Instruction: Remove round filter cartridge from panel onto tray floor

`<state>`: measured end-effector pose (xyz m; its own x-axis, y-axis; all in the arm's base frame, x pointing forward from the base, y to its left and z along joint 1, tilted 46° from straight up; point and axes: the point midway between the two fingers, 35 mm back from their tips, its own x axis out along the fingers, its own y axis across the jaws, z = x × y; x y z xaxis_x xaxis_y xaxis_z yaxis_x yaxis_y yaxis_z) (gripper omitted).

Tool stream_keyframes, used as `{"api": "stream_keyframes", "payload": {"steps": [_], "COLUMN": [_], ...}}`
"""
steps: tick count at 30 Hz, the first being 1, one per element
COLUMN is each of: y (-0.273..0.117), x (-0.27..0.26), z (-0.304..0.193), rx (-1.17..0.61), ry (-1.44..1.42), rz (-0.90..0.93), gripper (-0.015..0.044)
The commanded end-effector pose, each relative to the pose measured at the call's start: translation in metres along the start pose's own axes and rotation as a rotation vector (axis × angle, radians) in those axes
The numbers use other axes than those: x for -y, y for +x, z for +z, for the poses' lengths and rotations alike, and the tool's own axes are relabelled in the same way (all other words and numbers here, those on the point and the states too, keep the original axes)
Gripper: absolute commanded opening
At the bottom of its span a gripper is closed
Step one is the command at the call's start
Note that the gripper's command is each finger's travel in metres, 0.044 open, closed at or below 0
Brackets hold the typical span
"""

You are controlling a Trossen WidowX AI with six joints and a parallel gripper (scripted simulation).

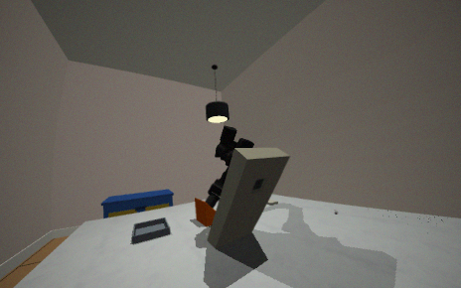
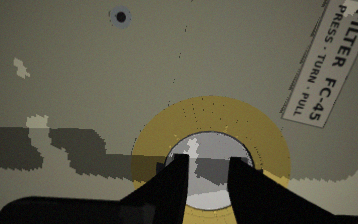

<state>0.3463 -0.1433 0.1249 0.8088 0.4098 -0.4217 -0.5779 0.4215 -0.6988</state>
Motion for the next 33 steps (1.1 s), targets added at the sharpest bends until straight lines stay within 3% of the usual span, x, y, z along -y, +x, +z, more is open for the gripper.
{"api": "stream_keyframes", "payload": {"steps": [1,13,33], "y": [0.01,0.01,-0.072], "x": [0.0,0.0,0.001], "z": [0.0,0.0,-0.001], "rx": [-0.006,-0.006,-0.009], "ry": [-0.017,-0.017,-0.015], "rz": [0.013,0.013,0.017], "gripper": [0.0,0.0,0.0]}}
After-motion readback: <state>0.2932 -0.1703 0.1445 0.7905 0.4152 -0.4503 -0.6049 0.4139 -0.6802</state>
